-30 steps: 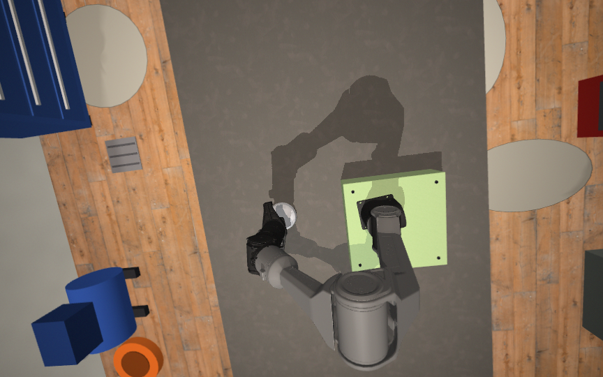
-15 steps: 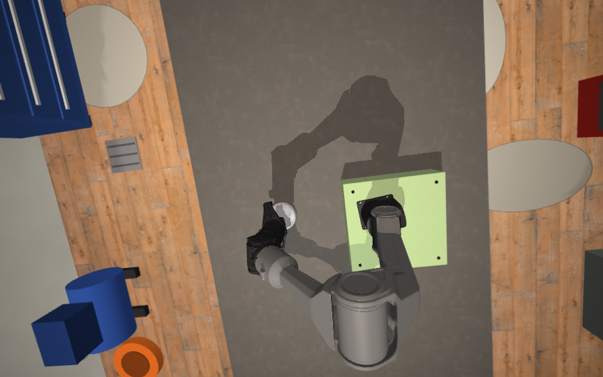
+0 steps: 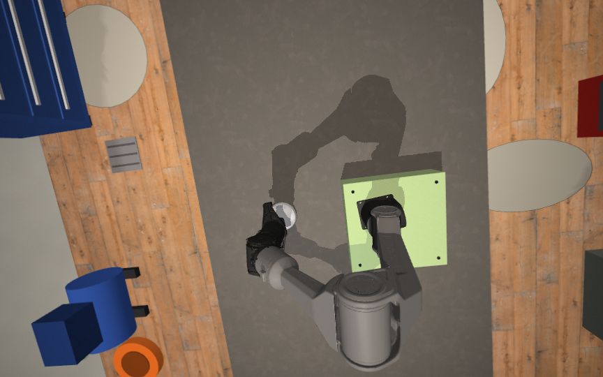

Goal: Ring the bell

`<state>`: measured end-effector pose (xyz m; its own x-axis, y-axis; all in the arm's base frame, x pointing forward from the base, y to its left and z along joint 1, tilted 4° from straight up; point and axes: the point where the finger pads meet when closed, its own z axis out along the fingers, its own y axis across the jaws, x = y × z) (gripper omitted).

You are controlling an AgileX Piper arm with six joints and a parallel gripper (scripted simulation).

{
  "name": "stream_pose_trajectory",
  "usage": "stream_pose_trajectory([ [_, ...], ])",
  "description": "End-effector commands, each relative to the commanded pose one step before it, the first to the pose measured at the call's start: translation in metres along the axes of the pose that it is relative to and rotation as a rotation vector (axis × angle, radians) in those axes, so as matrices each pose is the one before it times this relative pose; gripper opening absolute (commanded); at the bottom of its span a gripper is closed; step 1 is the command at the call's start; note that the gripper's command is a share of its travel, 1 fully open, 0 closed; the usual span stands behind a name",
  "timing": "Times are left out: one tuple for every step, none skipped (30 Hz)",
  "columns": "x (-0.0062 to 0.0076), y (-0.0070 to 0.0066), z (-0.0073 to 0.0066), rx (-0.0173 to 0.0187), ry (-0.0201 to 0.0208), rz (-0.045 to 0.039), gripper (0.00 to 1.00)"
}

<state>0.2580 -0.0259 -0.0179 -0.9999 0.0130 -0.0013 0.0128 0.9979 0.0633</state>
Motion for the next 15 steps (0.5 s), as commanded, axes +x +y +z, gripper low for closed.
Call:
stream_pose_trajectory([
  [-0.00089,-0.00015,-0.00346,0.00067,-0.00224,0.00048,0.00],
  [0.00001,-0.00005,-0.00169,0.00009,0.00001,0.00005,0.00],
  [0.00001,-0.00005,-0.00188,0.00012,0.00002,0.00000,0.00],
  [0.00000,-0.00004,-0.00206,0.00007,0.00001,0.00003,0.00],
  [0.00001,-0.00002,-0.00222,0.00004,0.00000,0.00007,0.00],
  [0.00000,-0.00001,-0.00237,0.00001,0.00000,0.00005,0.00],
  [0.00001,-0.00002,-0.00251,0.00003,0.00000,0.00004,0.00],
  [0.00000,0.00000,0.00000,0.00000,0.00000,0.00000,0.00],
  [0.00000,0.00000,0.00000,0.00000,0.00000,0.00000,0.00],
  [-0.00002,0.00012,-0.00263,-0.00035,-0.00007,-0.00021,0.00],
  [0.00002,-0.00013,-0.00273,0.00035,0.00006,0.00023,0.00],
  [0.00002,-0.00006,-0.00281,0.00015,0.00002,0.00018,0.00],
  [-0.00001,0.00000,-0.00286,-0.00001,0.00000,-0.00008,0.00],
  [0.00000,0.00002,-0.00290,-0.00007,-0.00002,-0.00004,0.00],
  [0.00000,0.00000,-0.00291,-0.00002,-0.00001,0.00001,0.00],
])
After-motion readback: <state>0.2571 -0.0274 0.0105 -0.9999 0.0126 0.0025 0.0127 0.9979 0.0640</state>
